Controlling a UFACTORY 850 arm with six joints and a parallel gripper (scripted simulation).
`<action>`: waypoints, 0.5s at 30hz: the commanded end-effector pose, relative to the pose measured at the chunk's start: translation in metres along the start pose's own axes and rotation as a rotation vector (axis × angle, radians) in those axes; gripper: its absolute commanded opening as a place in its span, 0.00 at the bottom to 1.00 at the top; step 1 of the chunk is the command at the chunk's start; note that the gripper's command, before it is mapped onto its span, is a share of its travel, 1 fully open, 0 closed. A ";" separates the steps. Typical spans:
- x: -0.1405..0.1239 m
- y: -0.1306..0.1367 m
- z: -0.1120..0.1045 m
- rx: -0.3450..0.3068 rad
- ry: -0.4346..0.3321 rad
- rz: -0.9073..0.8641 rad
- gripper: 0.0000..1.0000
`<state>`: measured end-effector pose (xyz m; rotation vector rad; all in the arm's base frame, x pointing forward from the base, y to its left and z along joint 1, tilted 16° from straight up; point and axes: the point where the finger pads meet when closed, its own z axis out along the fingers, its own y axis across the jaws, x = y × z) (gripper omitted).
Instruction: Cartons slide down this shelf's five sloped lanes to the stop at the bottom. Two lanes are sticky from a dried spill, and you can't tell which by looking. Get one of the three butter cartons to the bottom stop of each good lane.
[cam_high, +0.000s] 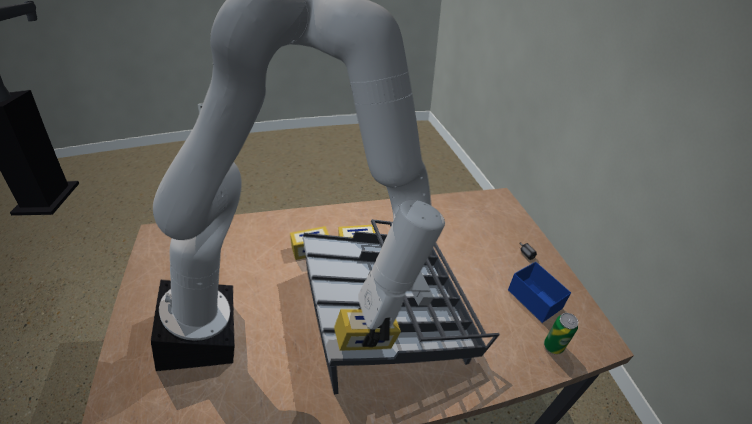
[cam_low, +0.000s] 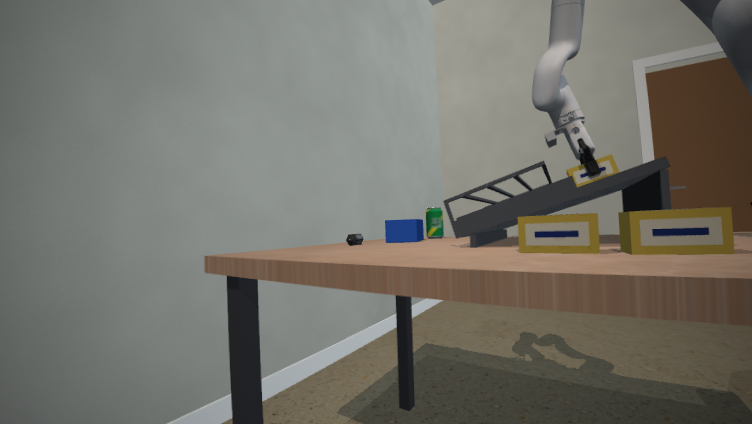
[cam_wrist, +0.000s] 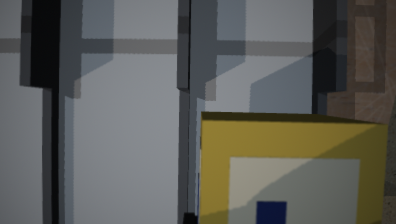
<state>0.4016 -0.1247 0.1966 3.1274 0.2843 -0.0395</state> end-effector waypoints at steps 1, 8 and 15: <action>0.001 0.000 -0.001 -0.001 0.001 0.000 0.00; 0.001 0.000 -0.001 -0.001 0.001 0.000 0.00; 0.001 0.000 0.002 -0.001 0.001 0.000 0.00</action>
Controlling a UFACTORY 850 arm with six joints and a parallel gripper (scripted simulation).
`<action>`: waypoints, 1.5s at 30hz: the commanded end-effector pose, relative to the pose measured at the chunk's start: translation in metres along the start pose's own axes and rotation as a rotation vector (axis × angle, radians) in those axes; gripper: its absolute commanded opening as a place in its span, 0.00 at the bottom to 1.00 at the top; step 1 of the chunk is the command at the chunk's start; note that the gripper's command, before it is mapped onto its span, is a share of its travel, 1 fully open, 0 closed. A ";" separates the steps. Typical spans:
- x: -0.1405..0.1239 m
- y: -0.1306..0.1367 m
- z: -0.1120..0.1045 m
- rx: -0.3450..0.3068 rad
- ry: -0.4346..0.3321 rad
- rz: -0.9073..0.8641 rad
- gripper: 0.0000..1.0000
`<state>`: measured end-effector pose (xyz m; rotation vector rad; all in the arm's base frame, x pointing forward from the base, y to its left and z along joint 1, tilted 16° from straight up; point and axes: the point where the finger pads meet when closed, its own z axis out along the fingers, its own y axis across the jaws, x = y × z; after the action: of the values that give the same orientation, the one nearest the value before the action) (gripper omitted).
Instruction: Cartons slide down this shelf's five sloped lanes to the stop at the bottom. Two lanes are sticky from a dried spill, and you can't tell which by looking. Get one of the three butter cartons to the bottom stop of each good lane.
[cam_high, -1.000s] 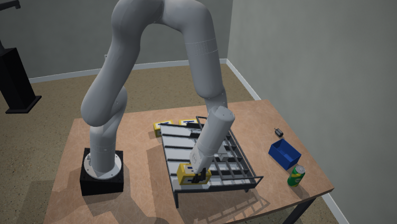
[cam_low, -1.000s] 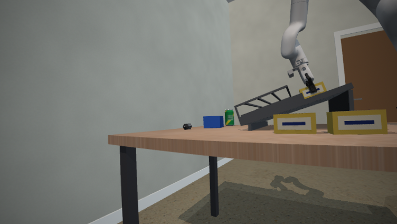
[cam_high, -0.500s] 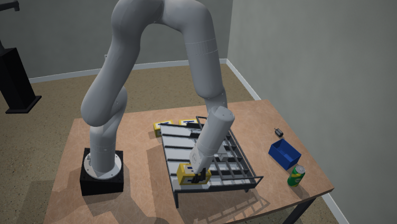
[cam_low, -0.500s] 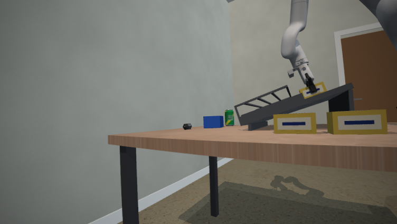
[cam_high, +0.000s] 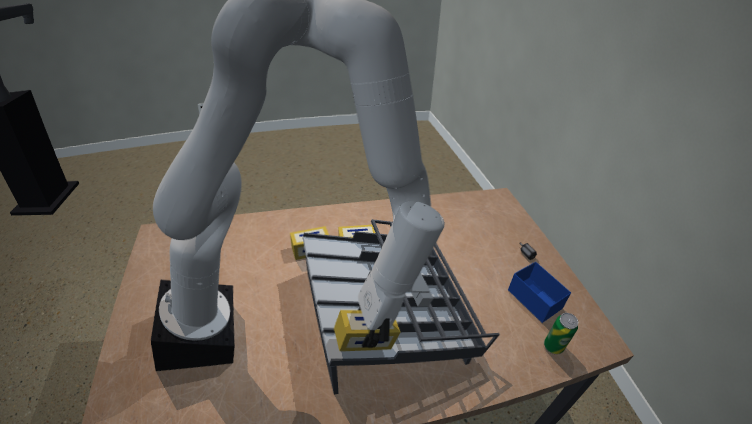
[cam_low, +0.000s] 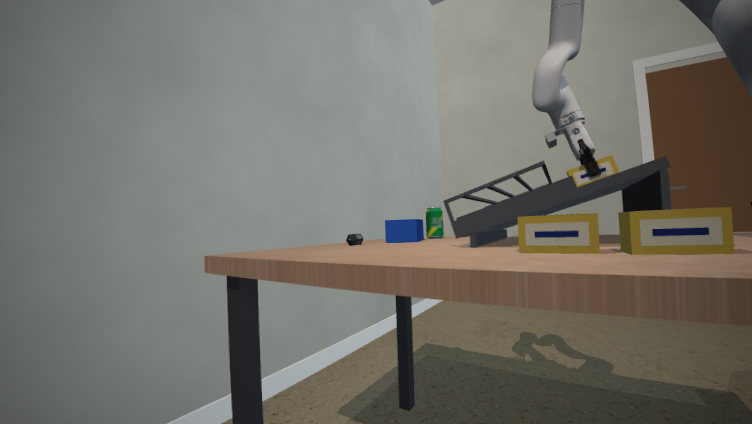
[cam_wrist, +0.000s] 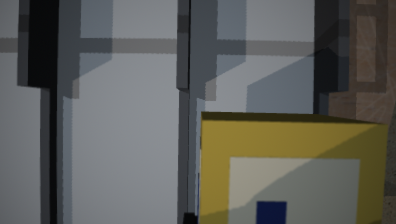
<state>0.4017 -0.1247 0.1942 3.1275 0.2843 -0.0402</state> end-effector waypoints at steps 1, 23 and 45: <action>0.001 0.000 -0.001 -0.001 0.002 0.000 0.00; 0.000 0.001 0.002 -0.001 0.002 0.000 0.00; 0.000 0.000 0.005 -0.001 0.002 0.000 0.00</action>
<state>0.4013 -0.1241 0.1887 3.1273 0.2843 -0.0393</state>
